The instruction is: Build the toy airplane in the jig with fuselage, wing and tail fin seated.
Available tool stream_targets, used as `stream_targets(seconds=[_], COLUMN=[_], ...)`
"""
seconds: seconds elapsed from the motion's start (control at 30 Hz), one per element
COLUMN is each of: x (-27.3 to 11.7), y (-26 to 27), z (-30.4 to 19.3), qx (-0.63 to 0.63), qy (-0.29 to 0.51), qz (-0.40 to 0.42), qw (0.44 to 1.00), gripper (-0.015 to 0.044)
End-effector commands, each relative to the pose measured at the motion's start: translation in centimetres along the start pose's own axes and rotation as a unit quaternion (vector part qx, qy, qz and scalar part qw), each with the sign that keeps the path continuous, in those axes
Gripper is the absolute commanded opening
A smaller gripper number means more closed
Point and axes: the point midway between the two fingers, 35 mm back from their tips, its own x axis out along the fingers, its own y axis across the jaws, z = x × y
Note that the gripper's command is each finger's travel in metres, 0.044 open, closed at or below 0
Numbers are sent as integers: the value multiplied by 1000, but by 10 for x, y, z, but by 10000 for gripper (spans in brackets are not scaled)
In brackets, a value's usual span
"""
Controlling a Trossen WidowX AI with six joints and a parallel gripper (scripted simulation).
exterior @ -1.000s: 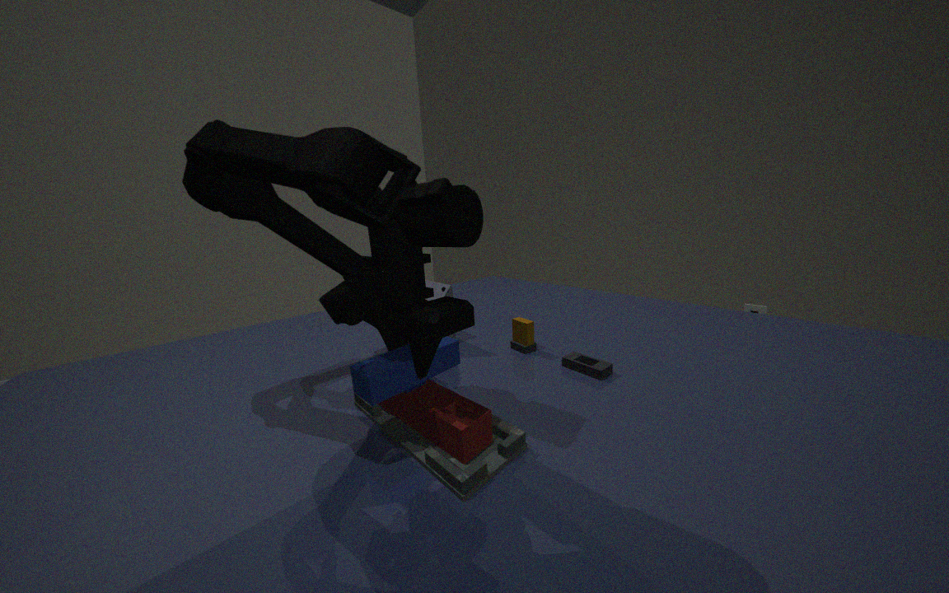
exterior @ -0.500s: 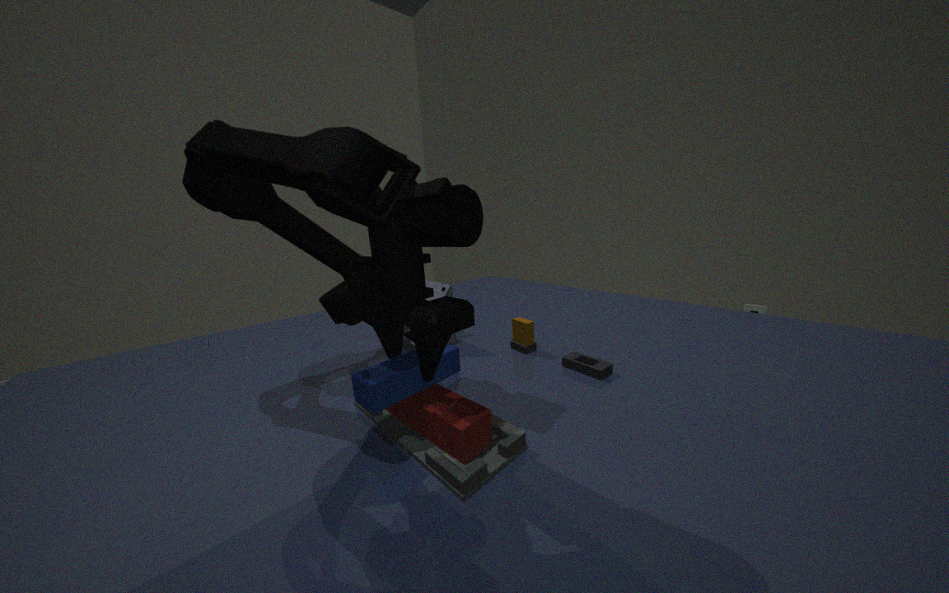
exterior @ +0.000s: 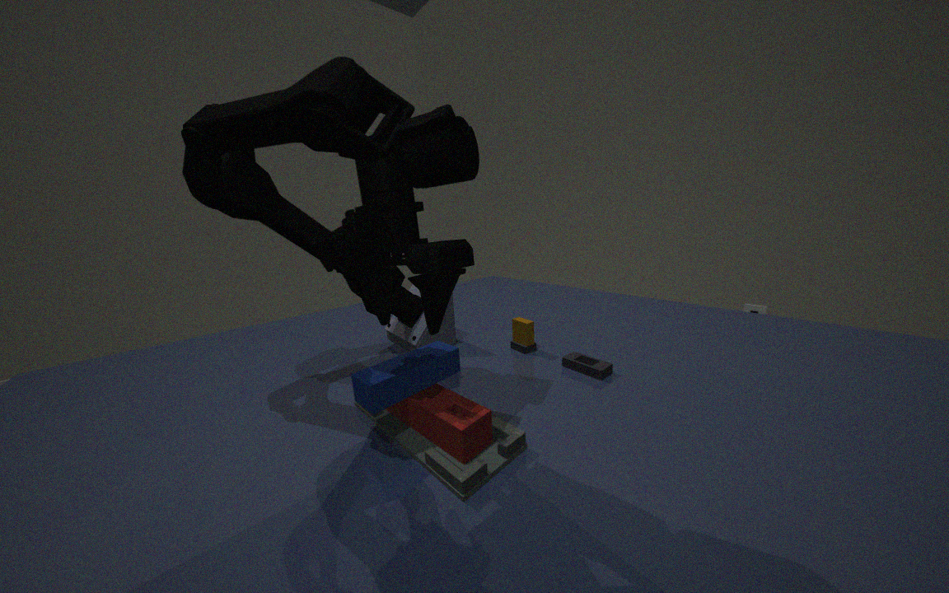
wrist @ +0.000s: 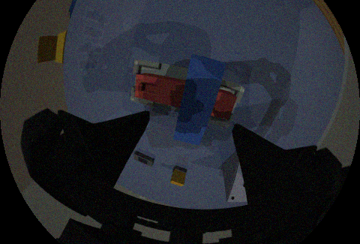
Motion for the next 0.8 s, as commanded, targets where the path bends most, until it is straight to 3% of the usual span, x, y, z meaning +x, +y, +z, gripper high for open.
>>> stream_targets(seconds=[0.0, 0.2, 0.33, 0.47, 0.63, 0.77], x=[-28, -28, -27, -27, -26, -26], y=[-2, 2, 2, 2, 2, 2], z=[0, 0, 0, 0, 1, 1], qx=[-16, -23, -176, -358, -558, -583], qy=[3, 2, 3, 4, 5, 5], qz=[13, 10, 9, 8, 8, 8], qw=[1000, 1000, 984, 934, 830, 813], gripper=[440, 440, 440, 440, 440, 440])
